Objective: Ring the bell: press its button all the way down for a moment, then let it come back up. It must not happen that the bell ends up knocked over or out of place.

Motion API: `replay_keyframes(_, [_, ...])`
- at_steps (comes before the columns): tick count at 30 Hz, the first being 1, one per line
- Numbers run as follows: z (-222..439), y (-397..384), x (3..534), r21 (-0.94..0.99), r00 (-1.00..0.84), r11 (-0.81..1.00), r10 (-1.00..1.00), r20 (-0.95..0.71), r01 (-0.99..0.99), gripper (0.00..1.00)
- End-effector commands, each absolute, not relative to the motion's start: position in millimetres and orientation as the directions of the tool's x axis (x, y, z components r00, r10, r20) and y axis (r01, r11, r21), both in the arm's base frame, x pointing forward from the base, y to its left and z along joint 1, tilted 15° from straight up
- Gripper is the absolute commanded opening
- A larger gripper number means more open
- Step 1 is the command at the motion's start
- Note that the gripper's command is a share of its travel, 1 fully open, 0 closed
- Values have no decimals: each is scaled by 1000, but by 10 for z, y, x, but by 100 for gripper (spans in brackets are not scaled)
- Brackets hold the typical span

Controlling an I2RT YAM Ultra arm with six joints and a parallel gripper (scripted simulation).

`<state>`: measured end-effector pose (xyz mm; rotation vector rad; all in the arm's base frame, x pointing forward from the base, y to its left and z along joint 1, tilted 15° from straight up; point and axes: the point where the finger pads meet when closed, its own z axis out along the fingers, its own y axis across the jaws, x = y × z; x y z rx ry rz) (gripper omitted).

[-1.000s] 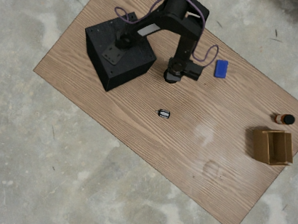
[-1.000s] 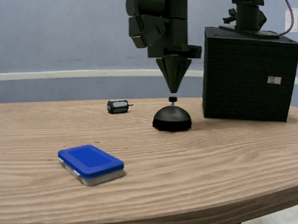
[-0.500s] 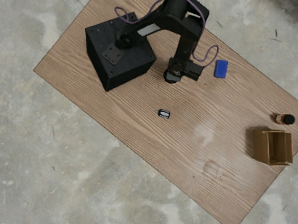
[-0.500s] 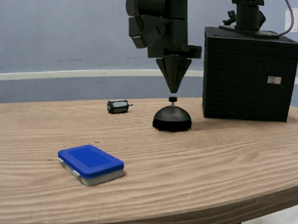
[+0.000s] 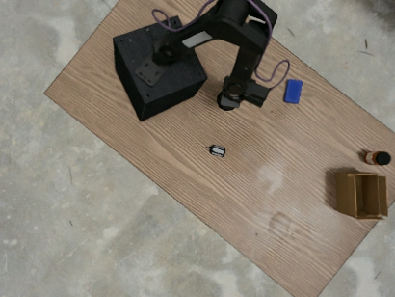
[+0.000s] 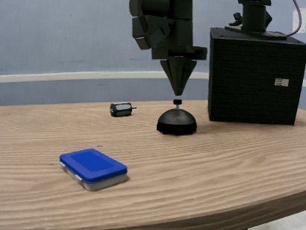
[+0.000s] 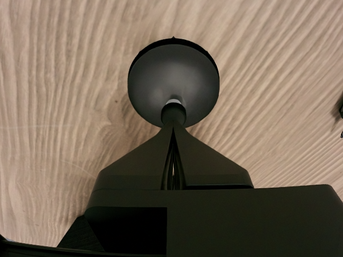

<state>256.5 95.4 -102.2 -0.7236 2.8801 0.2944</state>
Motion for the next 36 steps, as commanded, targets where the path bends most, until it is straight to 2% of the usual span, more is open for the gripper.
replay_keyframes(1, [-966,997,2731,138,-864,865,-445,-237,-483,0])
replay_keyframes(36, [-974,992,2692,142,-866,864,-446,-225,-482,0])
